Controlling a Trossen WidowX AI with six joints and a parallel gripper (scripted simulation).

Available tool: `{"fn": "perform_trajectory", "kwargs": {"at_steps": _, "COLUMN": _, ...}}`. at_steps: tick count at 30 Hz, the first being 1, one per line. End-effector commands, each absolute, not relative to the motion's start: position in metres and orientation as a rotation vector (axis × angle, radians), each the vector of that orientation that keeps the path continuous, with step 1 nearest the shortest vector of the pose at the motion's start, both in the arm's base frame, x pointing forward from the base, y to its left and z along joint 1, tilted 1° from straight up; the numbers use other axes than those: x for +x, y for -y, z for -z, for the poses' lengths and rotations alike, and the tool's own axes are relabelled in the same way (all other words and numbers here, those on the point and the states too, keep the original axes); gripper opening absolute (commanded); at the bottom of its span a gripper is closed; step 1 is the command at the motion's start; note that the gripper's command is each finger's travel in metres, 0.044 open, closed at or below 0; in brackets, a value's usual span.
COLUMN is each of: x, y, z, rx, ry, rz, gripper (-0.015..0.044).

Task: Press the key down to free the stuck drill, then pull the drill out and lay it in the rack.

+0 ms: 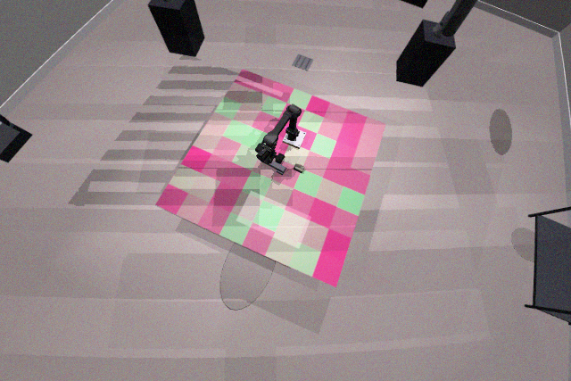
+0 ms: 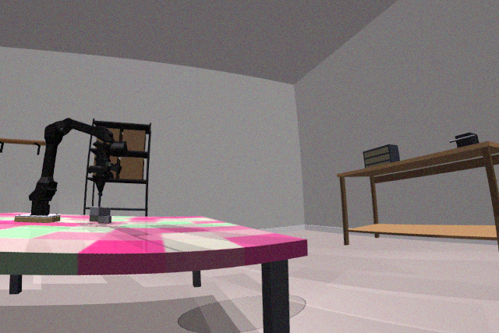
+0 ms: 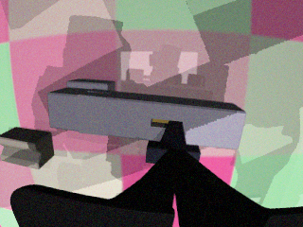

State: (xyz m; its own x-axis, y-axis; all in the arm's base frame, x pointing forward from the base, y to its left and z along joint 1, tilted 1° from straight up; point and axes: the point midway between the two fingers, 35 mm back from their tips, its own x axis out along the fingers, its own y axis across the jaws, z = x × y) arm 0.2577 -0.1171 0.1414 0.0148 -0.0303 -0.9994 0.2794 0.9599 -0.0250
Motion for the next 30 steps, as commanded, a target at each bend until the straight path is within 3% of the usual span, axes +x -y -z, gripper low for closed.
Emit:
{"fn": "perform_trajectory", "kwargs": {"at_steps": 1, "x": 0.2564, "y": 0.1137, "z": -0.1405, "rx": 0.205, "ry": -1.548, "rz": 0.233, "gripper": 0.0000}}
{"fn": "perform_trajectory", "kwargs": {"at_steps": 30, "x": 0.2578, "y": 0.1174, "z": -0.1324, "rx": 0.205, "ry": -1.548, "rz": 0.233, "gripper": 0.0000}}
